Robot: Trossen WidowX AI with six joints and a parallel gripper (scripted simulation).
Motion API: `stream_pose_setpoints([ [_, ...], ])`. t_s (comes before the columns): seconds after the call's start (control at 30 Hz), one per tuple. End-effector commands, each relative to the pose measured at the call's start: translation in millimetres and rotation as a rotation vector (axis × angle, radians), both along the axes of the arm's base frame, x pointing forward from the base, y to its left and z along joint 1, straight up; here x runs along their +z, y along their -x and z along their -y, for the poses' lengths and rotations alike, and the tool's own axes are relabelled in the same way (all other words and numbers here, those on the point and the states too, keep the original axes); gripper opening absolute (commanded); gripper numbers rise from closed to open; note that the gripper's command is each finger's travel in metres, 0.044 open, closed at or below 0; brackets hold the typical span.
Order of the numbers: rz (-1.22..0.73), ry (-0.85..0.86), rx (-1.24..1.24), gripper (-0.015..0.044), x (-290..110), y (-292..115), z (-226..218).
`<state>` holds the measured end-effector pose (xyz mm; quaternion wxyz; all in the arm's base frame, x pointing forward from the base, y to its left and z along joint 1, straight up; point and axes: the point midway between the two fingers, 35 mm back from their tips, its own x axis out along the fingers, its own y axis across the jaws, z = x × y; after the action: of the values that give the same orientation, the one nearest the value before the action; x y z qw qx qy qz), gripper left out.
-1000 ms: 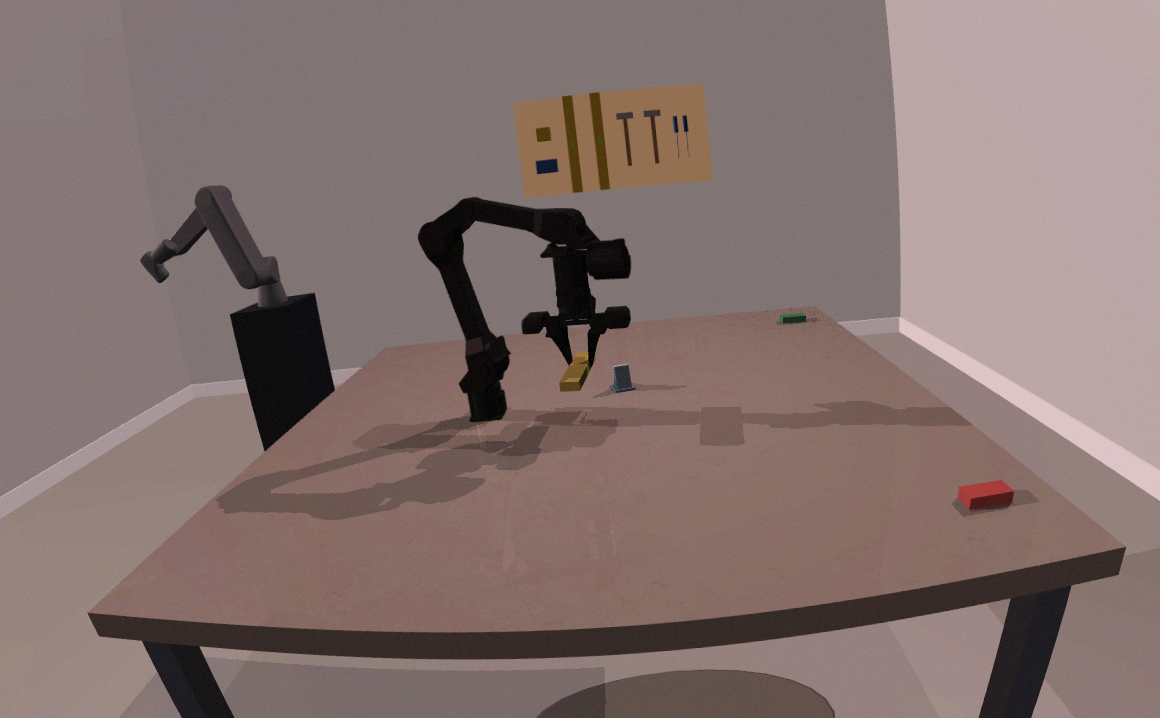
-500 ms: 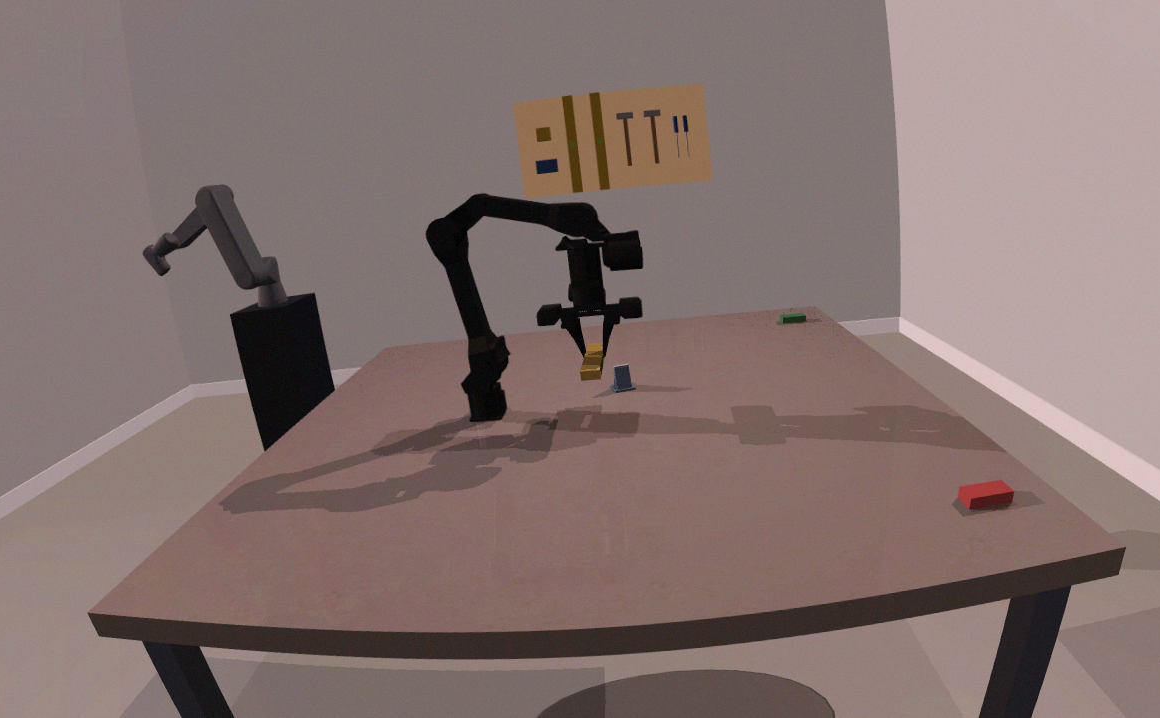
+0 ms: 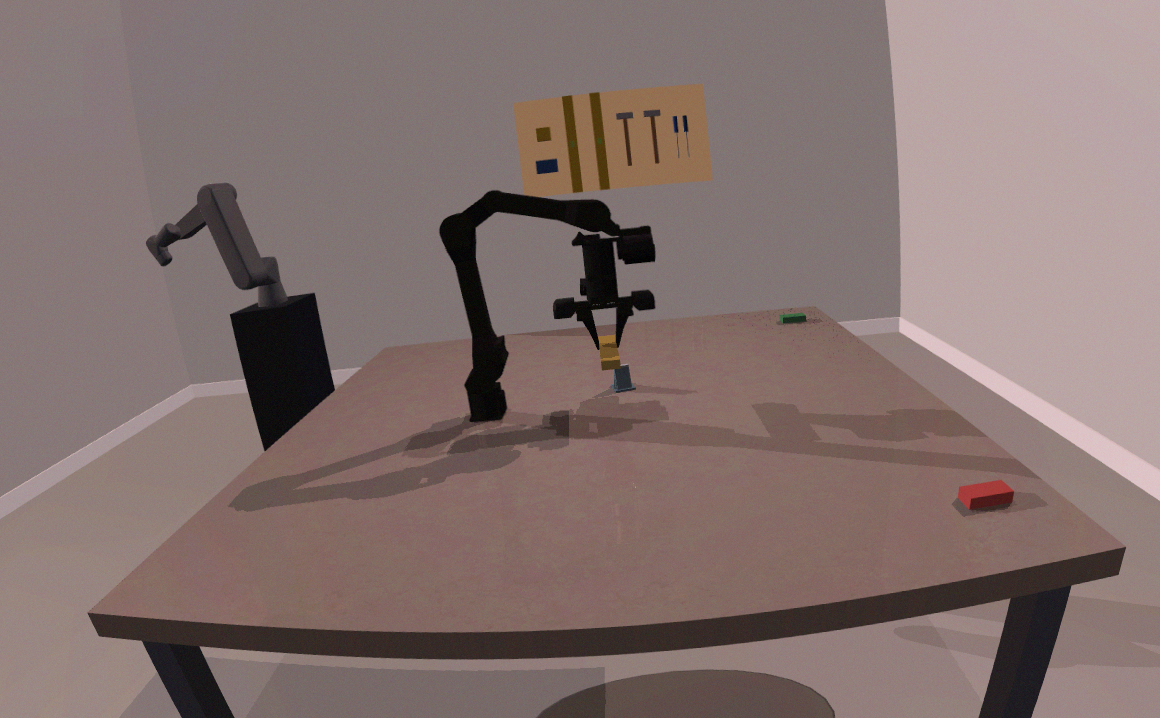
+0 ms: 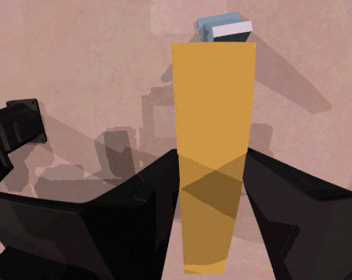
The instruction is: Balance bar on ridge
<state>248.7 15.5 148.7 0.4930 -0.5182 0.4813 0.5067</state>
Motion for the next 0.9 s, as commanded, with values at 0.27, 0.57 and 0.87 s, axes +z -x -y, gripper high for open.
stream_pose_setpoints([
  [0.27, 0.005, -0.004, 0.075, 0.0, 0.8, -13.5, -42.9],
  [0.57, 0.006, -0.006, 0.132, 0.0, 0.2, -16.7, -77.2],
  [0.87, 0.006, -0.007, 0.174, 0.0, -0.9, -14.3, -102.6],
])
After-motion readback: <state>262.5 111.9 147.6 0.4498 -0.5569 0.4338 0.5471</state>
